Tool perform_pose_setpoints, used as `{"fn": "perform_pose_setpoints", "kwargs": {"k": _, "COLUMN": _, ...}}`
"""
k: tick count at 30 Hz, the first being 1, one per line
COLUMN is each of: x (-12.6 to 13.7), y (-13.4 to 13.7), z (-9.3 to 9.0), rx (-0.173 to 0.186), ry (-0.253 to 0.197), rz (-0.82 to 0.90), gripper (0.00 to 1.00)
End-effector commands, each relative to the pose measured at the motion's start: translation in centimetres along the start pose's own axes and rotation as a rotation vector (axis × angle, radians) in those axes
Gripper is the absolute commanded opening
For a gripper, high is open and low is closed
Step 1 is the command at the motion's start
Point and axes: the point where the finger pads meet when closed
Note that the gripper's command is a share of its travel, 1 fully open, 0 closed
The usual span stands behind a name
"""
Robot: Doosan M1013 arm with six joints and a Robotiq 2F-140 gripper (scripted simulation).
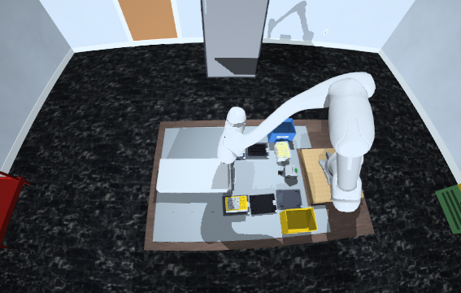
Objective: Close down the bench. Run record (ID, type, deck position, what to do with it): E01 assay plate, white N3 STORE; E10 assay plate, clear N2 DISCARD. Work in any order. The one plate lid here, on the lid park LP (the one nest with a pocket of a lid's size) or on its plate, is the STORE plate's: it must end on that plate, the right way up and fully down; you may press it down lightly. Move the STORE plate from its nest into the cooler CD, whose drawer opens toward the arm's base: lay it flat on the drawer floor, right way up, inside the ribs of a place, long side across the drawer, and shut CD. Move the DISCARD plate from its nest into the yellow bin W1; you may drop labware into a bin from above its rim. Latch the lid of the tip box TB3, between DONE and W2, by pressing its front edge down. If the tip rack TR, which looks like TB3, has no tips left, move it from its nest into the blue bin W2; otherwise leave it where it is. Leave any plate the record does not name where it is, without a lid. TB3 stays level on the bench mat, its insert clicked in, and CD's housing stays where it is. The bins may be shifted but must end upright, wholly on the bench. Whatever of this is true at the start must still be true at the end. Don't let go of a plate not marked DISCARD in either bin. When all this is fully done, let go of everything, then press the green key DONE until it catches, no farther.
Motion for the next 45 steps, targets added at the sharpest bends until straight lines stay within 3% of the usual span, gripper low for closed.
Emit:
{"fn": "perform_pose_setpoints", "kwargs": {"k": 1, "x": 0.0, "y": 0.0, "z": 0.0, "rx": 0.000, "ry": 0.000, "rz": 0.000, "gripper": 0.00}}
{"fn": "perform_pose_setpoints", "kwargs": {"k": 45, "x": 0.0, "y": 0.0, "z": 1.5, "rx": 0.000, "ry": 0.000, "rz": 0.000, "gripper": 0.00}}
Point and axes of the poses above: the point where the finger pads meet when closed, its own z axis back along the fingers, its own y axis across the jaws, x = y × z
